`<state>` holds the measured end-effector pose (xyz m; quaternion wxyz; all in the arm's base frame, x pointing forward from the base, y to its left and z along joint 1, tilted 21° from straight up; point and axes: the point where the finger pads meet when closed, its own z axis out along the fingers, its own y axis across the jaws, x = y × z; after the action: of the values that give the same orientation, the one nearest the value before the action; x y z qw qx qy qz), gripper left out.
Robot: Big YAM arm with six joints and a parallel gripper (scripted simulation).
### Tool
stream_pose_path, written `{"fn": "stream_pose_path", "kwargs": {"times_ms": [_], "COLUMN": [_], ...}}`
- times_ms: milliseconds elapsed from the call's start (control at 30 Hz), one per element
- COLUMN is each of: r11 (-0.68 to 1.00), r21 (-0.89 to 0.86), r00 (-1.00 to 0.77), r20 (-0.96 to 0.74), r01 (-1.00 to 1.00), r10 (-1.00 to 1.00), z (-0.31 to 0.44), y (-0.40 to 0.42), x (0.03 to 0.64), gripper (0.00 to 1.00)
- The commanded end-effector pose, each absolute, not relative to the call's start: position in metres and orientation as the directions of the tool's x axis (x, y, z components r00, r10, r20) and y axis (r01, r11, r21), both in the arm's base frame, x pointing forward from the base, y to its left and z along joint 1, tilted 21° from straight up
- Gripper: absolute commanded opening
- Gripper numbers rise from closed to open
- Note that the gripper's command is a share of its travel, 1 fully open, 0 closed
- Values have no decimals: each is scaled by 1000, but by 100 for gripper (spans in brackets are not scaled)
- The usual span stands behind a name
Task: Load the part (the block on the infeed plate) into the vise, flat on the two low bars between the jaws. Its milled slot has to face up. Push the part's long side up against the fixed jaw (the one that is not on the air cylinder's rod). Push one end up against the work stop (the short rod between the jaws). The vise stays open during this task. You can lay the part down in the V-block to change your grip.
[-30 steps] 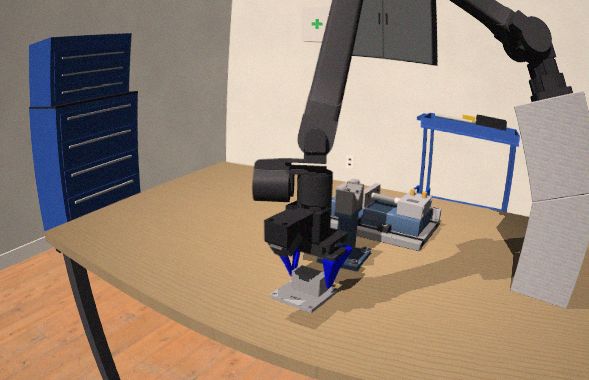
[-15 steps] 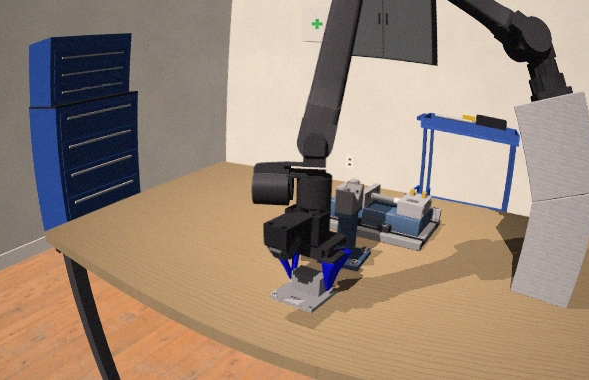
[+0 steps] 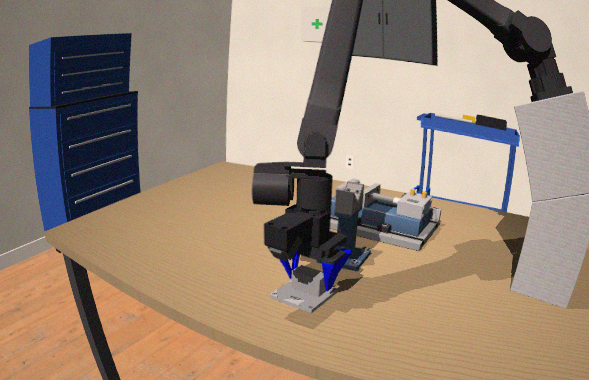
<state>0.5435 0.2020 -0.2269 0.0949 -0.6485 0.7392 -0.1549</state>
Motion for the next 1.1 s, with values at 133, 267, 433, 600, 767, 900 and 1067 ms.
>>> {"fn": "stream_pose_path", "kwargs": {"times_ms": [133, 267, 433, 600, 767, 900, 1067], "r11": [118, 118, 118, 118, 118, 118, 119], "r21": [-376, -376, -376, -376, -376, -376, -377], "r00": [-144, -144, -144, -144, -144, -144, -145], "r20": [42, 42, 42, 42, 42, 42, 42], "r01": [-919, -919, -919, -919, -919, -919, -918], "r10": [-989, -989, -989, -989, -989, -989, -988], "z": [-224, -224, -224, -224, -224, -224, -223], "y": [201, 201, 201, 201, 201, 201, 202], "x": [559, 559, 559, 559, 559, 559, 559], "gripper": [81, 81, 81, 81, 81, 81, 0]}}
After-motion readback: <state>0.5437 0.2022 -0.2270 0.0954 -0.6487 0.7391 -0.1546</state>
